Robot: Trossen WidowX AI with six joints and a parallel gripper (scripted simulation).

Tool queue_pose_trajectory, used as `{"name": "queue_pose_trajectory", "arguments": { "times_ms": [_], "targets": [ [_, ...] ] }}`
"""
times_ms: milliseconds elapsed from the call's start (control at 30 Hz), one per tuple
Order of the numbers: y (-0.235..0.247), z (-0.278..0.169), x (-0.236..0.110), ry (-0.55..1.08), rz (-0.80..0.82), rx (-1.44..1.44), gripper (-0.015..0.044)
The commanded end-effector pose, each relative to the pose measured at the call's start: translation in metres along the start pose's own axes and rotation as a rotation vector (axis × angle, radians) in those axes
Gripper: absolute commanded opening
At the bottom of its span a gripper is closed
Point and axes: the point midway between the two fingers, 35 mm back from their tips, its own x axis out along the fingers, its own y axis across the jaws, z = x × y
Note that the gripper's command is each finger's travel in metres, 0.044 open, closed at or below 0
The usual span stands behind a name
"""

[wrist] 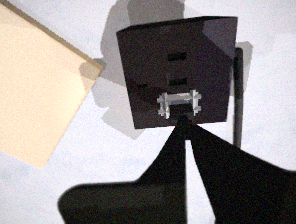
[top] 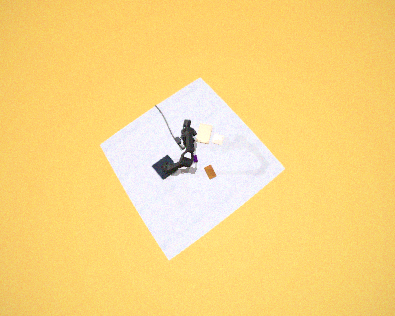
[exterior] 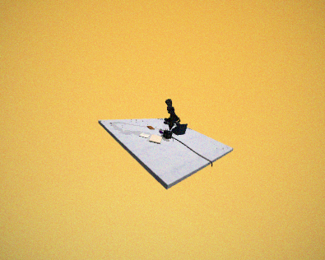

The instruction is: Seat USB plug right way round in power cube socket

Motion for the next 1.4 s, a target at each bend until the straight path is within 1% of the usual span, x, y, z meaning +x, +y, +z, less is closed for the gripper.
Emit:
{"name": "queue_pose_trajectory", "arguments": {
  "times_ms": [0,1367],
  "targets": [
    [0.0002,0.0003,0.0014,-0.002,0.001,-0.003,0.0],
    [0.0002,0.0007,0.0061,-0.002,0.001,-0.003,0.0]
  ]
}}
